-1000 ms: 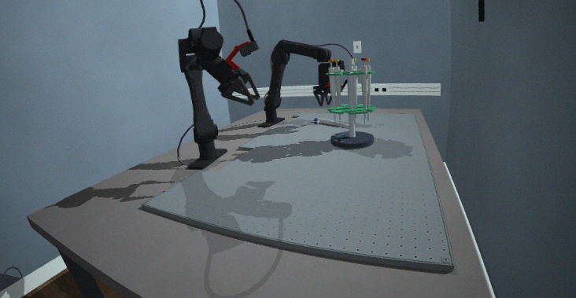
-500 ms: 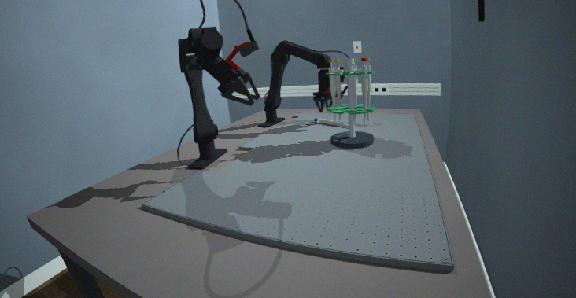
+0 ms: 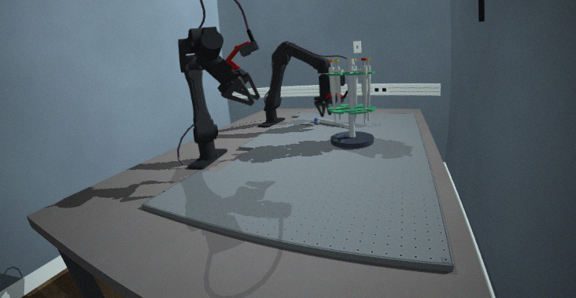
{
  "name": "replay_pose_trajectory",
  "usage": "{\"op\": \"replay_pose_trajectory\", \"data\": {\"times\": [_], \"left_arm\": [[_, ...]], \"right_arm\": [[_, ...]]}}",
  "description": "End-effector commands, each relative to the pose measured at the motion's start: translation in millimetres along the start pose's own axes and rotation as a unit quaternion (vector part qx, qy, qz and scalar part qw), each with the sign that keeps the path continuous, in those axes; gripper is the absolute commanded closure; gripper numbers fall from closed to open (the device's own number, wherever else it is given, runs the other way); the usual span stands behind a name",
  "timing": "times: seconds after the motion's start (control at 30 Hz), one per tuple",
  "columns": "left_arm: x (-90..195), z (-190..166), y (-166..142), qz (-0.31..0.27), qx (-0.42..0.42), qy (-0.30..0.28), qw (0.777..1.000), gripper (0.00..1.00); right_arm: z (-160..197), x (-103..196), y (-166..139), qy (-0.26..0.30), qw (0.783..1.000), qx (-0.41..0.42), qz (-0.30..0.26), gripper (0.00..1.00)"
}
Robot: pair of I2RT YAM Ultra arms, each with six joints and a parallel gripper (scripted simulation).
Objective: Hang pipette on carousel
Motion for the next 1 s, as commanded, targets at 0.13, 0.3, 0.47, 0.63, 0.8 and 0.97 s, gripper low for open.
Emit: {"op": "replay_pose_trajectory", "data": {"times": [0.13,0.3,0.47,0.63,0.8,0.97], "left_arm": [[7.1,10.1,8.6,-0.025,0.002,0.016,1.0,0.46],[7.8,10.3,9.0,-0.026,0.002,0.017,1.0,0.46],[7.7,10.2,9.0,-0.026,0.002,0.017,1.0,0.46],[4.0,4.2,4.8,-0.014,0.0,0.009,1.0,0.46],[4.0,4.2,4.8,-0.014,0.0,0.009,1.0,0.46],[4.0,4.2,4.8,-0.014,0.0,0.009,1.0,0.46]], "right_arm": [[-1.7,6.1,10.4,-0.003,1.0,0.011,-0.02,0.0],[-1.7,6.1,10.4,-0.003,1.0,0.011,-0.02,0.0],[-1.7,6.1,10.4,-0.003,1.0,0.011,-0.02,0.0],[-1.7,6.1,10.4,-0.003,1.0,0.011,-0.02,0.0],[-1.7,6.1,10.4,-0.003,1.0,0.011,-0.02,0.0],[-1.7,6.1,10.4,-0.003,1.0,0.011,-0.02,0.0]]}}
Point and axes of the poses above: on each arm, the point where the finger pads meet when closed, its own x axis back along the fingers, its own z axis across the jaws, y = z × x, the point moved 3 cm from there along x, back along the fingers, and after that the axes turned 13 degrees about -x, right-handed, at the moved point
